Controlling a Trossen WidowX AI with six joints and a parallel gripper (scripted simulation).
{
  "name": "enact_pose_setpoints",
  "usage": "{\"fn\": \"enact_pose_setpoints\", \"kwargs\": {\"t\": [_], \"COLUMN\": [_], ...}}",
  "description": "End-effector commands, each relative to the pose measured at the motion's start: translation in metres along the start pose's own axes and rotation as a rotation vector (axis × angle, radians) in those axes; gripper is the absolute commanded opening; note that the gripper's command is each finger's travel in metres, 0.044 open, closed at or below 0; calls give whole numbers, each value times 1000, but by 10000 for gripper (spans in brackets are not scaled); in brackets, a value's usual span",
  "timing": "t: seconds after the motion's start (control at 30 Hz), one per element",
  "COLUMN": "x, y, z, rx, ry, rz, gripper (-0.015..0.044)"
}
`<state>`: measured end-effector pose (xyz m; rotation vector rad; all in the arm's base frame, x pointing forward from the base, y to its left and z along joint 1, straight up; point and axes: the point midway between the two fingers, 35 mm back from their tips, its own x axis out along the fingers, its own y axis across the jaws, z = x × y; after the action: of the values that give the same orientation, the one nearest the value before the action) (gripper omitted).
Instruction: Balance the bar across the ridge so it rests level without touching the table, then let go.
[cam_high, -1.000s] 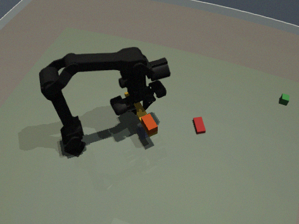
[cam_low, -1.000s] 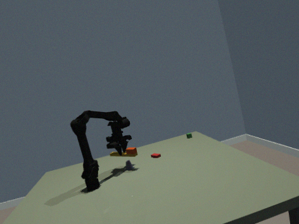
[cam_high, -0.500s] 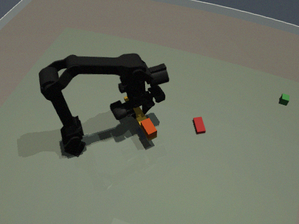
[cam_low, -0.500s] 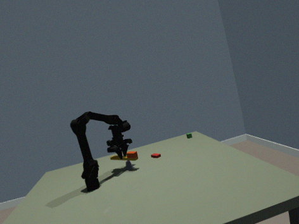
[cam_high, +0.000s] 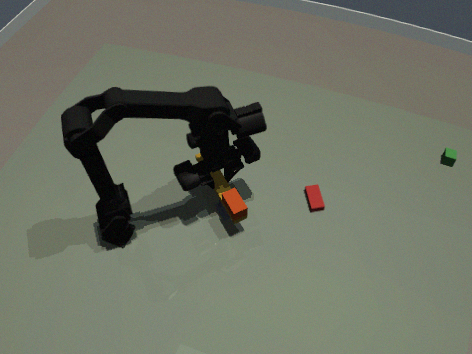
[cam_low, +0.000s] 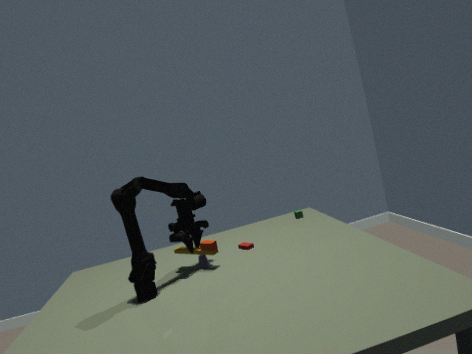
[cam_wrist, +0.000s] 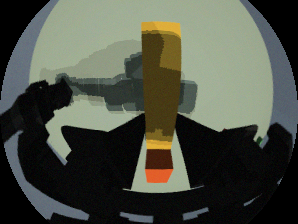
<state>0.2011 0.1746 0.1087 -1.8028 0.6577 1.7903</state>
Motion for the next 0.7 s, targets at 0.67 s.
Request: {"fn": "enact_pose_setpoints", "kwargs": {"t": [0.67], "x": [2], "y": [0], "z": [-1], "rx": [-5], "ry": [4], "rz": [-3], "gripper": [0]}}
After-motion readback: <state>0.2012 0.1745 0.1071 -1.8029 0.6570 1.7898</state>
